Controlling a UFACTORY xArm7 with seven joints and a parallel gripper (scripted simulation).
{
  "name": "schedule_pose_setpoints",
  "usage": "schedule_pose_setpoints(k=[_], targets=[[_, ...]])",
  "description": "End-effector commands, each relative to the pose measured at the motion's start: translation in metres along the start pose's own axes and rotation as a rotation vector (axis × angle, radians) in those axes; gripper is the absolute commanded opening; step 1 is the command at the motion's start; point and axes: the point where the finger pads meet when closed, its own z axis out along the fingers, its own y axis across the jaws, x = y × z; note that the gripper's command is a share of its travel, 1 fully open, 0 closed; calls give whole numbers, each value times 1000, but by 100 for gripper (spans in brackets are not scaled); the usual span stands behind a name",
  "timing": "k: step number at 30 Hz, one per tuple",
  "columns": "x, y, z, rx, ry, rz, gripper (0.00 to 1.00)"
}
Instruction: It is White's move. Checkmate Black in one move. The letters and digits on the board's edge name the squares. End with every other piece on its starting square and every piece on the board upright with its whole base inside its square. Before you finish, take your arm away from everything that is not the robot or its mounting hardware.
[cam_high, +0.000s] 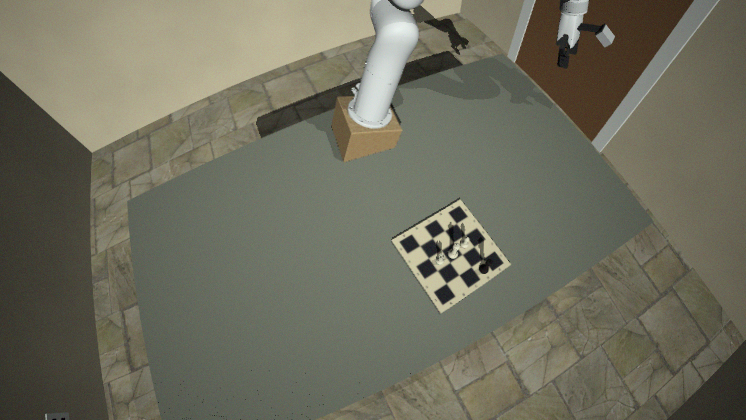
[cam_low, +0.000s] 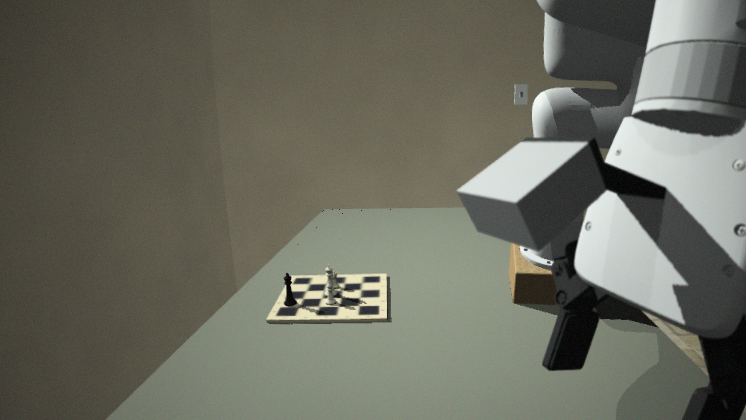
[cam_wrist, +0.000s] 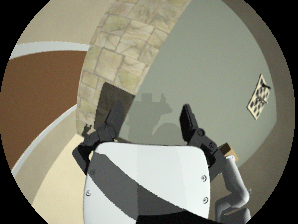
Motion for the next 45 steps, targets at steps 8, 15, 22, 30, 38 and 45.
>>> schedule_pose_setpoints(k=[8,15,22,30,38,45], targets=[[1,-1,-2,4,3,1,100],[1,-1,-2,4,3,1,100],[2,3,0,-14,10,13,100],[7,48,15,-188,97,135,100],[13,88,28,-347,179,247,100],[21,147,45,-573,299,407,100]])
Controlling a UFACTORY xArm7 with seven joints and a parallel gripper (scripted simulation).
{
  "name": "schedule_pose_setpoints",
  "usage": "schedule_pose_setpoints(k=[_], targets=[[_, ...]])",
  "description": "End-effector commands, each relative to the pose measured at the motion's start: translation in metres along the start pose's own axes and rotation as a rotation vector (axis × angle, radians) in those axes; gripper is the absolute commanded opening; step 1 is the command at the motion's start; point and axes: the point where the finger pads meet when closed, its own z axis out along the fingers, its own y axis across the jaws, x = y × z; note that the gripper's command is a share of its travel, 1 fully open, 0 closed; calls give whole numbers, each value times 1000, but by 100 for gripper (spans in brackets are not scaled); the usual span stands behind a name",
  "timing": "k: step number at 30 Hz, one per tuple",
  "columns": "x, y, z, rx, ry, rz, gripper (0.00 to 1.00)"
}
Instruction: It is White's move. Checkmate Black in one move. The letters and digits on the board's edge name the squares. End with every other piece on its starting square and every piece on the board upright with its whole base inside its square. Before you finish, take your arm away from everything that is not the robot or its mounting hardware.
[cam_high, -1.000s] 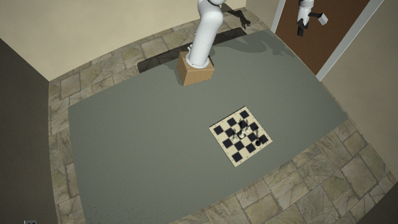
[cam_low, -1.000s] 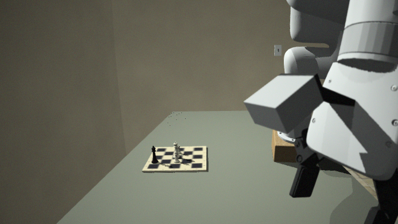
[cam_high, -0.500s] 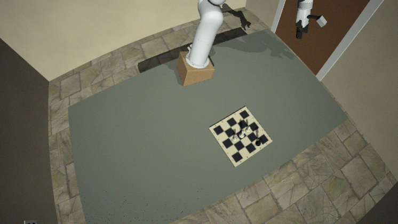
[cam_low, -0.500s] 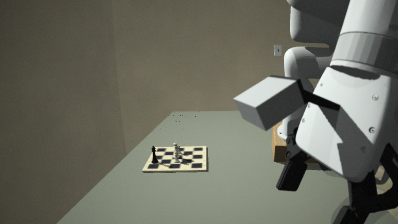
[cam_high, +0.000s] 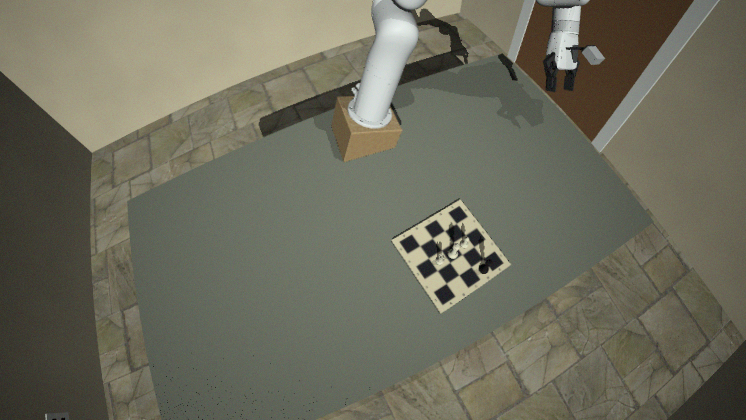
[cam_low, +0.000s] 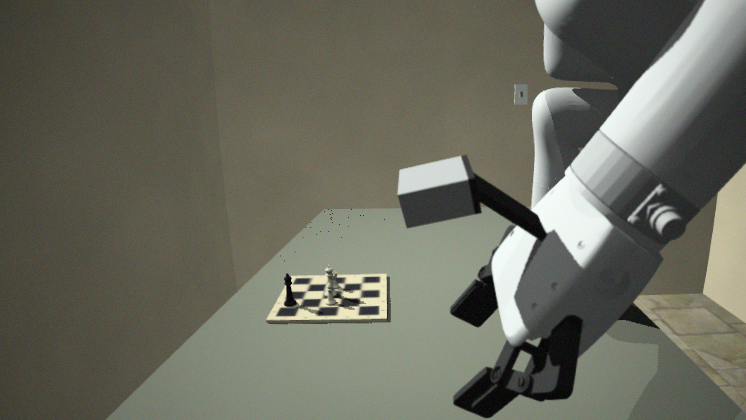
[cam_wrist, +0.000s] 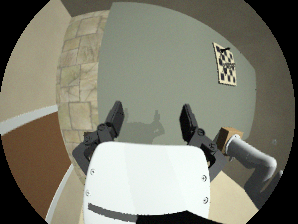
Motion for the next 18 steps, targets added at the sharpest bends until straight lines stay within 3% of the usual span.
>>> schedule_pose_setpoints(k=[1,3,4,6,7,9,10,12,13,15,16,17,18], targets=[[14,39,42,-211,108,145,100],[14,39,42,-233,119,160,100],[20,57,62,-305,156,210,100],[20,57,62,-305,156,210,100],[28,77,83,-404,206,279,100],[28,77,83,-447,227,308,100],[35,96,105,-498,254,344,100],[35,96,105,-559,283,386,100],[42,115,124,-603,307,417,100],[42,115,124,-662,335,457,100],[49,131,142,-711,362,492,100],[49,131,142,-748,379,517,100],[49,131,142,-756,383,522,100]])
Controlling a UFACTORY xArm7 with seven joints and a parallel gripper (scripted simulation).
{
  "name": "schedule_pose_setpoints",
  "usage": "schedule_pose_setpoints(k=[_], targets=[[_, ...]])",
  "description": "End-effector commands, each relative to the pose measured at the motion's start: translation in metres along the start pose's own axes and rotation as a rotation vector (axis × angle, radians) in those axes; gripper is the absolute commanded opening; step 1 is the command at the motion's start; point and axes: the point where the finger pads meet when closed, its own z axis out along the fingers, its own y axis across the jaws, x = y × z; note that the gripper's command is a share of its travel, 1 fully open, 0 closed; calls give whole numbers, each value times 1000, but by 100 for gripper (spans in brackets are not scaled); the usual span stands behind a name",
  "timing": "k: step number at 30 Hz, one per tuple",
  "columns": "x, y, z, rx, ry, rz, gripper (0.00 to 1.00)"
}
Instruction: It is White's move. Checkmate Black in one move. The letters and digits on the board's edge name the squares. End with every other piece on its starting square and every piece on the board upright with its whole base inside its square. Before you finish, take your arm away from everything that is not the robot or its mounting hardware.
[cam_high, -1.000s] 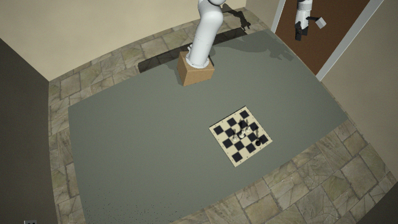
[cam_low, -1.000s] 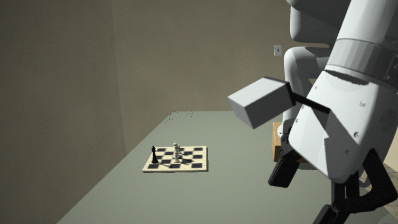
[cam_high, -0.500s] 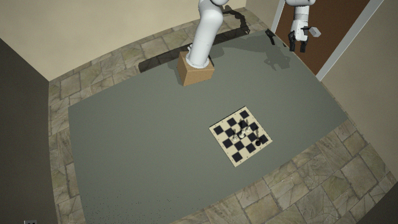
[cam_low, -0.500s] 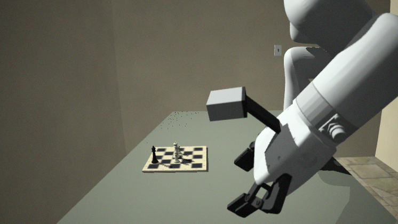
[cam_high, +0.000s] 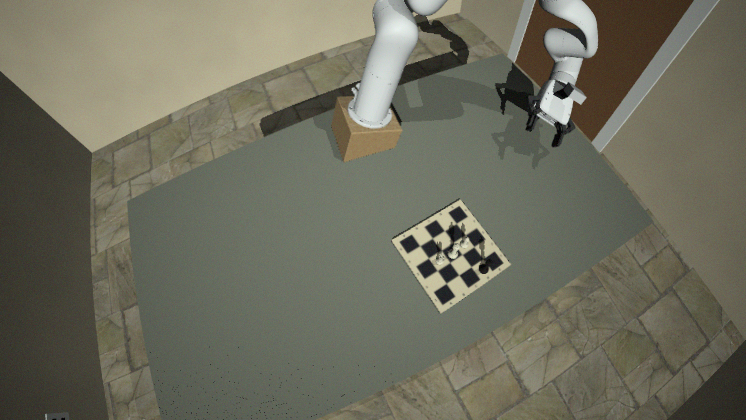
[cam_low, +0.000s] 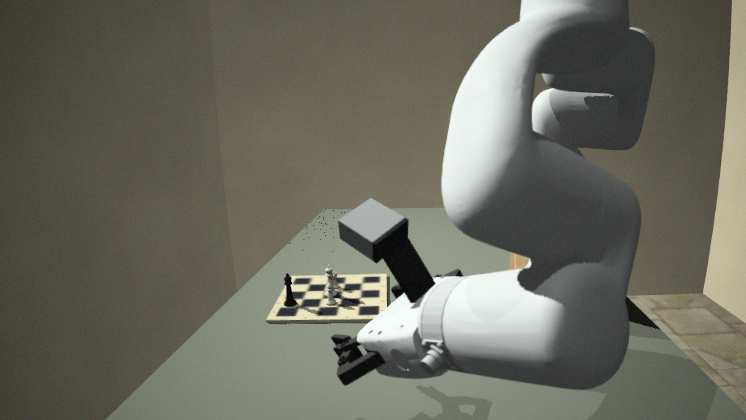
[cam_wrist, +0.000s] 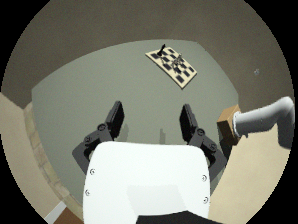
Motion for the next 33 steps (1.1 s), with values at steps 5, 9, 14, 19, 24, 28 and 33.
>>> schedule_pose_setpoints(k=[5,9,14,19,24,28,33], targets=[[6,-3,53,-243,111,161,100],[11,-2,92,-390,183,262,100],[14,-3,121,-501,235,337,100],[18,-2,151,-612,291,414,100],[19,-1,166,-667,320,453,100],[20,-1,171,-688,331,467,100],[20,-1,171,-688,331,467,100]])
